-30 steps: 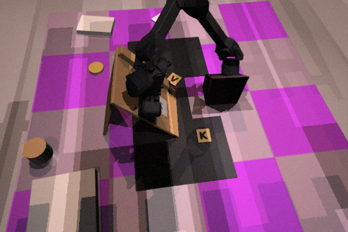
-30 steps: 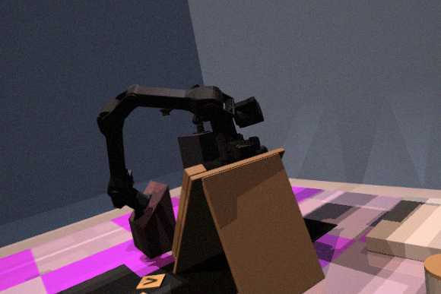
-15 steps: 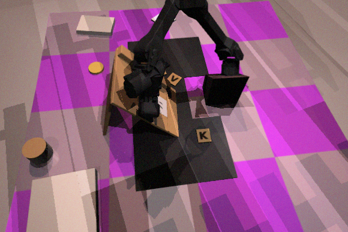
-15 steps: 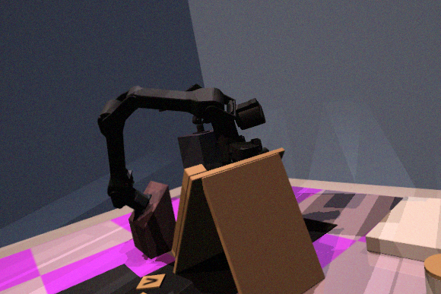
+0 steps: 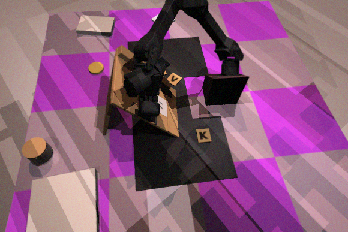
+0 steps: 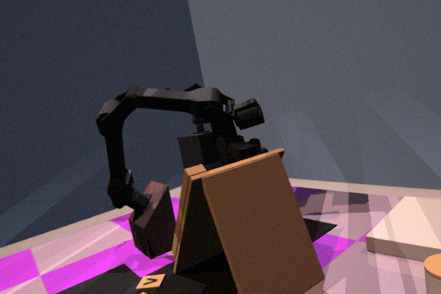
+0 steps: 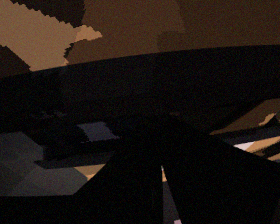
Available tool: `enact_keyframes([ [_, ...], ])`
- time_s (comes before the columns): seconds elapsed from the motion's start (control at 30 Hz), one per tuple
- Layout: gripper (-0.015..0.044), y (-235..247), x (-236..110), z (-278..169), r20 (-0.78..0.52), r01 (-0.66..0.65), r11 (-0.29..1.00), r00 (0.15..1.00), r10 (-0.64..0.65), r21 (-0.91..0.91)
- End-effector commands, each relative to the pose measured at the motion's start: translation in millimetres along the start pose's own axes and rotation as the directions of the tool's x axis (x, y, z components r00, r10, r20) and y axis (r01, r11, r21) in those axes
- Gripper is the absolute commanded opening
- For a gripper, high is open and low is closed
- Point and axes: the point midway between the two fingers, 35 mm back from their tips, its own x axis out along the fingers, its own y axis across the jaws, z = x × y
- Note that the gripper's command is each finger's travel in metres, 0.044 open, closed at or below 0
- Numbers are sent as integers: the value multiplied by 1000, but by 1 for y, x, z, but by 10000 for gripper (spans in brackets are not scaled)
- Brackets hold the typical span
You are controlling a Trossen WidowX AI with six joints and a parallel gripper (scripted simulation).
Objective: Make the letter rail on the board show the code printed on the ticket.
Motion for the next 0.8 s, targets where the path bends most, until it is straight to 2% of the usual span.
enact_keyframes([
  [0.0,0,-2,1,0,1,3,1000,1000,-3,-6],
  [0.77,0,-9,2,0,1,4,1000,1000,-4,-6],
])
